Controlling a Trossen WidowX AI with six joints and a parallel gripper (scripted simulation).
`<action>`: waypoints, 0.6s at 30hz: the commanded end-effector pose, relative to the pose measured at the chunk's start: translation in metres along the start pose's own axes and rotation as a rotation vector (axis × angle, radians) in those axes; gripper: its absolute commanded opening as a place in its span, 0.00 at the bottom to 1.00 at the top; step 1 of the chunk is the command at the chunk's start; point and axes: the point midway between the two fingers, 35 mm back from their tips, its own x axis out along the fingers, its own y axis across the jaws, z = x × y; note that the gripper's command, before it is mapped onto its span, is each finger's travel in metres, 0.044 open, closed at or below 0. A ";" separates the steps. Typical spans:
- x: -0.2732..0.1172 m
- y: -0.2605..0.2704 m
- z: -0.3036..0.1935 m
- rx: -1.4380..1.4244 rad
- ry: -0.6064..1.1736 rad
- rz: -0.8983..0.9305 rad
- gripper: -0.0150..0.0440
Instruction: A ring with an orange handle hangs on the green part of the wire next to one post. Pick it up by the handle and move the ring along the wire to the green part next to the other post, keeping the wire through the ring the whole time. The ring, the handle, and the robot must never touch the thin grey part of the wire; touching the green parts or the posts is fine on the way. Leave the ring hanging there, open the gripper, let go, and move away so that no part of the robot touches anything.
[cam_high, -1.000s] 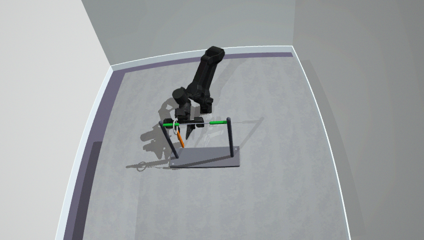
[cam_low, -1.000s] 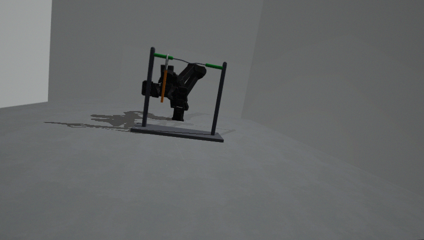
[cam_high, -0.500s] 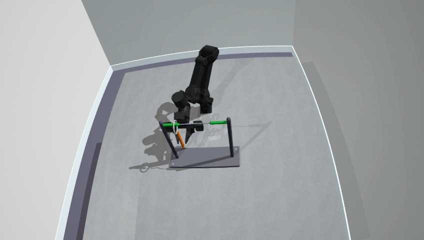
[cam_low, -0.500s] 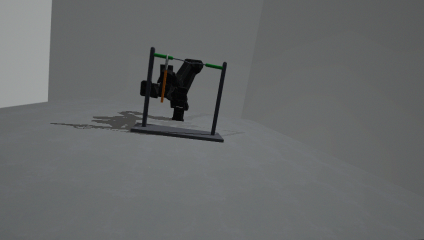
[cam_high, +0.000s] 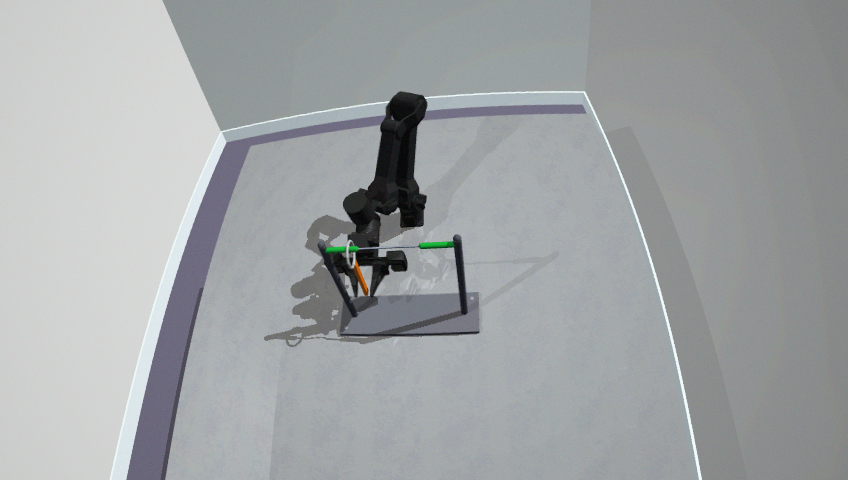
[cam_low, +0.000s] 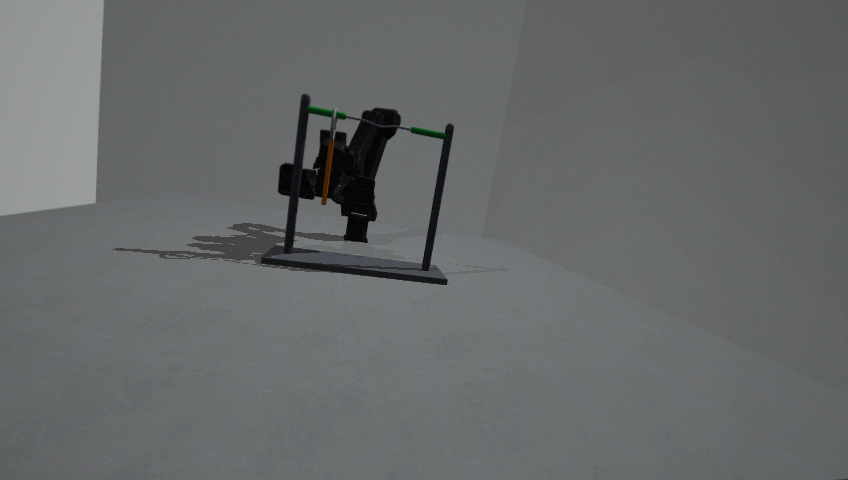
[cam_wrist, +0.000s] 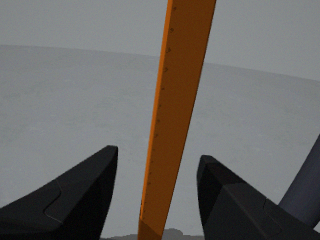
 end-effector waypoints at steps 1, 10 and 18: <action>0.006 0.001 -0.002 0.005 0.004 0.000 0.53; 0.020 0.003 -0.005 0.006 0.002 0.000 0.53; 0.021 0.003 -0.005 0.006 0.002 0.000 0.53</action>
